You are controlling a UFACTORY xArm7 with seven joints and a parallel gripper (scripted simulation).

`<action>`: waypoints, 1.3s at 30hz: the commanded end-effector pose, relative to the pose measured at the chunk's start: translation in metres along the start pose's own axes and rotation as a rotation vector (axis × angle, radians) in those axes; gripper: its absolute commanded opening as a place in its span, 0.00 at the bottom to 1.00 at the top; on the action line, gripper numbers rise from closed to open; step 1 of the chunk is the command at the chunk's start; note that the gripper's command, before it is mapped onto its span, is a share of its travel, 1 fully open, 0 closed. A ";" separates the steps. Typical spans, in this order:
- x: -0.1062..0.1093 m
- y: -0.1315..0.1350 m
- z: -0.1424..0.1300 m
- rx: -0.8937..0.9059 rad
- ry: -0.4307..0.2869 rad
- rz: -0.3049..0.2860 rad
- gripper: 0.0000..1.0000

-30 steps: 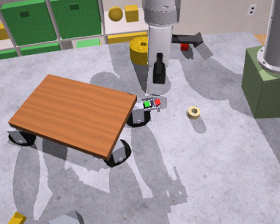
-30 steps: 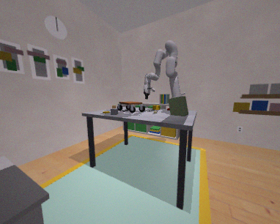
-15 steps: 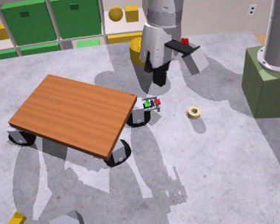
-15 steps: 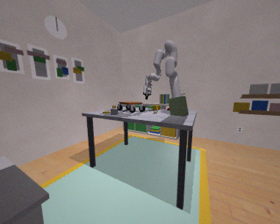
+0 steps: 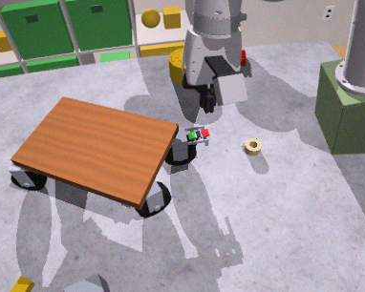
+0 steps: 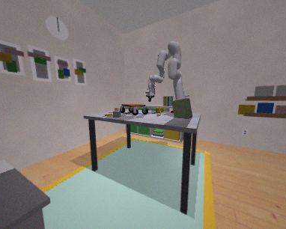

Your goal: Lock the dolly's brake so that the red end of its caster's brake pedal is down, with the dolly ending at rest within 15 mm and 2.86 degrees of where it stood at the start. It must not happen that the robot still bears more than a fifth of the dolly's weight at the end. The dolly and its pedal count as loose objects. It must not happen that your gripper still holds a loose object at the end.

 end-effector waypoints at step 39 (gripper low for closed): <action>-0.026 0.002 0.001 -0.069 -0.109 0.046 0.00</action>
Point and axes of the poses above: the point where the finger pads meet when closed, its own x axis back along the fingers, its own y axis across the jaws, z = x × y, the point moved 3 cm from there along x, back along the fingers, and after that the axes turned 15 degrees about -x, right-handed, at the moved point
